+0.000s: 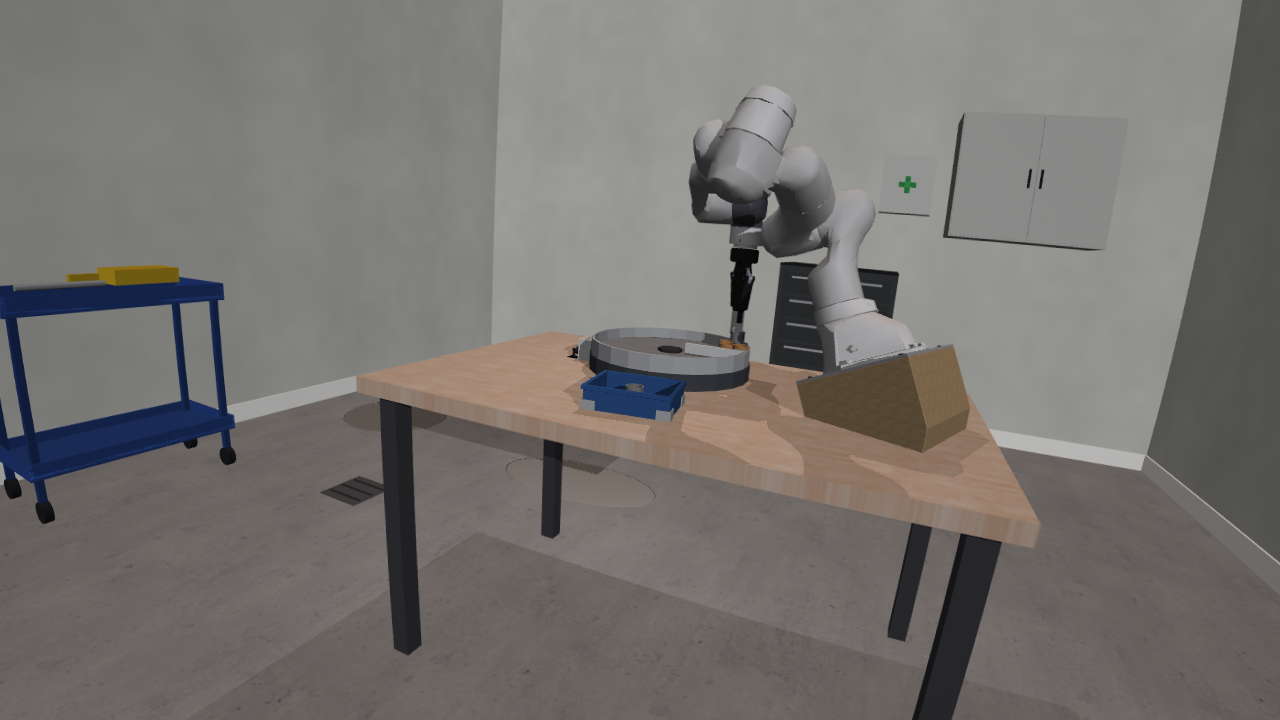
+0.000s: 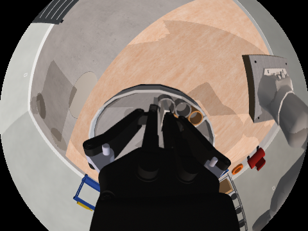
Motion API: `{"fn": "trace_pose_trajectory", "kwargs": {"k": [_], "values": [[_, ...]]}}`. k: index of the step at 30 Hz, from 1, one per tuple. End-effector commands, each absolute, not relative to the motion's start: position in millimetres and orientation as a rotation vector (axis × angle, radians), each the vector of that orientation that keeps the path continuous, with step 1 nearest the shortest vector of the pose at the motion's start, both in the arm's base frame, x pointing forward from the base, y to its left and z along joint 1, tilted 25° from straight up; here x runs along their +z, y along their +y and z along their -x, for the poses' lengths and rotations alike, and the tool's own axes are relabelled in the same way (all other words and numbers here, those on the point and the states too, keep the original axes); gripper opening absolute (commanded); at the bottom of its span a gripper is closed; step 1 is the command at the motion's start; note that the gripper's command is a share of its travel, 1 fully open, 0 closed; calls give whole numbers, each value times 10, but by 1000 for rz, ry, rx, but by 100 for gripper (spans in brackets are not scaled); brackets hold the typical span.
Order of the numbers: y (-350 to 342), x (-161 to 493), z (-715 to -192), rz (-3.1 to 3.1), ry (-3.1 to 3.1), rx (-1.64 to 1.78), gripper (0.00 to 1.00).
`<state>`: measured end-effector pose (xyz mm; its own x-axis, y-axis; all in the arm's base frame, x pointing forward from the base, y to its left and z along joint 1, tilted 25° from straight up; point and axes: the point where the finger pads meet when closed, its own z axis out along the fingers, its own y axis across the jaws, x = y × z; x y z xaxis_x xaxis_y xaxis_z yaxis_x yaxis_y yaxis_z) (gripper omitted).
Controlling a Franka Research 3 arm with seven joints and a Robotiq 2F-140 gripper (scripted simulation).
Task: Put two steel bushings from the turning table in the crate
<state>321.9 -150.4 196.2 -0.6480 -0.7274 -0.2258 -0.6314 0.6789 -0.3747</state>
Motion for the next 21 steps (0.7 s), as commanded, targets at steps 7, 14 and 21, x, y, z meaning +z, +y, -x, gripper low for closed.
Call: {"fn": "trace_pose_trajectory", "kwargs": {"k": [7, 14, 21], "values": [[-1438, 2225, -3052, 1068, 2551, -351, 0], [-1427, 2337, -3001, 1068, 2551, -351, 0], [-1427, 2337, -3001, 1068, 2551, -351, 0]]}}
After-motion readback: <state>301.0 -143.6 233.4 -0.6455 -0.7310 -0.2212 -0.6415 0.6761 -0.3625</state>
